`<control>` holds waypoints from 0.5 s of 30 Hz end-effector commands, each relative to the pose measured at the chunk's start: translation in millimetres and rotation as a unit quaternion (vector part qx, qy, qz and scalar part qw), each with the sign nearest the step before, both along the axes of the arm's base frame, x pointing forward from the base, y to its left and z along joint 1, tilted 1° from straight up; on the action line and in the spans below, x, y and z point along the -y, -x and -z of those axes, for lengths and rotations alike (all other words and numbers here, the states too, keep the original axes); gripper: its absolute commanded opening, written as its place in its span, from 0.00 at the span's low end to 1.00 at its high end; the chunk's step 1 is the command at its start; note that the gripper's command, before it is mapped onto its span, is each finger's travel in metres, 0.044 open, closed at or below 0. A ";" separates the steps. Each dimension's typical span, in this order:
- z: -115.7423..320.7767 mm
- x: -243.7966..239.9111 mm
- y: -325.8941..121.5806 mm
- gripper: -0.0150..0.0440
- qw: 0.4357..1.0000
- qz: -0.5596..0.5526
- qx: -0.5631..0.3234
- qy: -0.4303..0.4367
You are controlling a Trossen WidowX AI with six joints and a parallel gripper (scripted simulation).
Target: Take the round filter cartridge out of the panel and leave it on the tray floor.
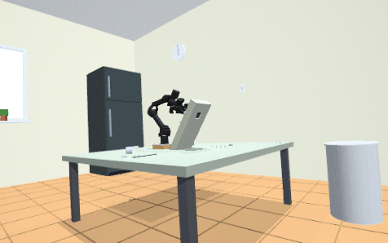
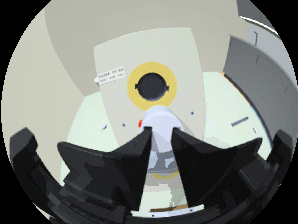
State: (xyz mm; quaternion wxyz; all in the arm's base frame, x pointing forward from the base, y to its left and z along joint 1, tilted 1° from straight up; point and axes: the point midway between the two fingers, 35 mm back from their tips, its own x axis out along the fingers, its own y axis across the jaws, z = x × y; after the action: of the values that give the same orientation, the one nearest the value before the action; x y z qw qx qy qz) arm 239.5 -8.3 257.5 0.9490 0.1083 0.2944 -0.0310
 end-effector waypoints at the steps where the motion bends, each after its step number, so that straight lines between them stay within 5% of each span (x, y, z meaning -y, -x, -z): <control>1: 8.5 -0.7 5.9 0.25 1.000 -0.002 0.007 0.001; 8: 28.0 -1.2 14.1 0.25 1.000 -0.002 0.007 0.001; 12: 24.1 -0.6 11.0 0.43 1.000 0.000 -0.001 0.000; 15: 24.1 -0.6 11.0 0.44 1.000 0.000 -0.001 0.000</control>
State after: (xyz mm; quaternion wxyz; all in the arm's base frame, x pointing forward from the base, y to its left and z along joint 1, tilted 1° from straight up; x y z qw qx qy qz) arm 227.7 -7.6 230.8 0.9476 0.1085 0.2988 -0.0314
